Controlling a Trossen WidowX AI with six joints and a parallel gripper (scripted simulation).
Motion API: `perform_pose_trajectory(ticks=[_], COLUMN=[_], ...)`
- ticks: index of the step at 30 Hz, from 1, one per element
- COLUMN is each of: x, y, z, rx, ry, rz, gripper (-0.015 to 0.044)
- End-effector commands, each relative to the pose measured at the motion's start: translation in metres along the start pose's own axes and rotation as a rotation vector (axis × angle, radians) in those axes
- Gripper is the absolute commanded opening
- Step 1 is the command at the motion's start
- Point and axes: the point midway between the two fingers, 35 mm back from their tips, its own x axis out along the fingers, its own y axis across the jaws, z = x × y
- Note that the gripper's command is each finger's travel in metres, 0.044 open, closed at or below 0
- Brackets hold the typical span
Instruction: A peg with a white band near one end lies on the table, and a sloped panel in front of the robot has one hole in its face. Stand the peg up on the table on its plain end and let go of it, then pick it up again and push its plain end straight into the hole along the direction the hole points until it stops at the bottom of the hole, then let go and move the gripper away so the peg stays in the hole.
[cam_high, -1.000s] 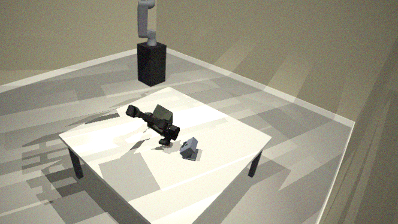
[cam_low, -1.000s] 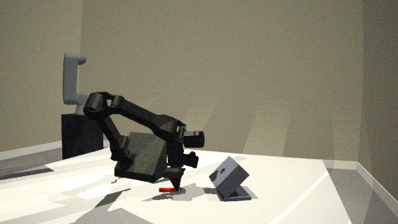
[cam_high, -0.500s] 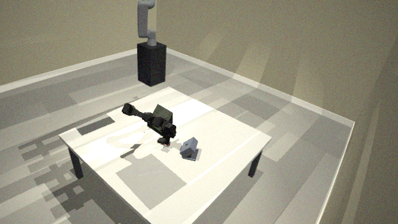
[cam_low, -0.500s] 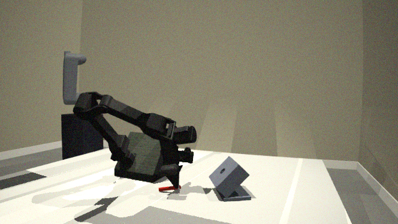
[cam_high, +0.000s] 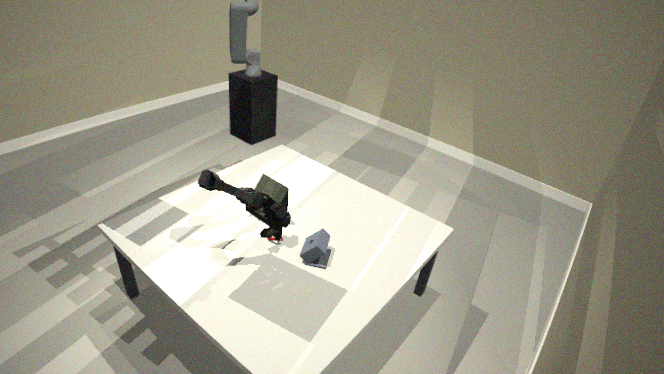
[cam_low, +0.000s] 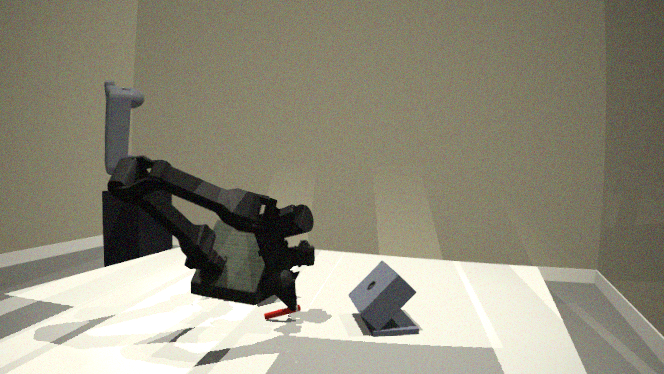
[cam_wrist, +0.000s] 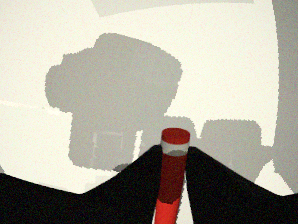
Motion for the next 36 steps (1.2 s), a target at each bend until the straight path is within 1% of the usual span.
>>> perform_pose_trajectory(ticks=[1, 36], x=[-0.003, -0.021], y=[0.000, 0.000], z=[-0.002, -0.017], rx=[-0.002, -0.005], ry=[-0.036, -0.339], rz=[0.002, 0.002], gripper=[0.0049, 0.0049])
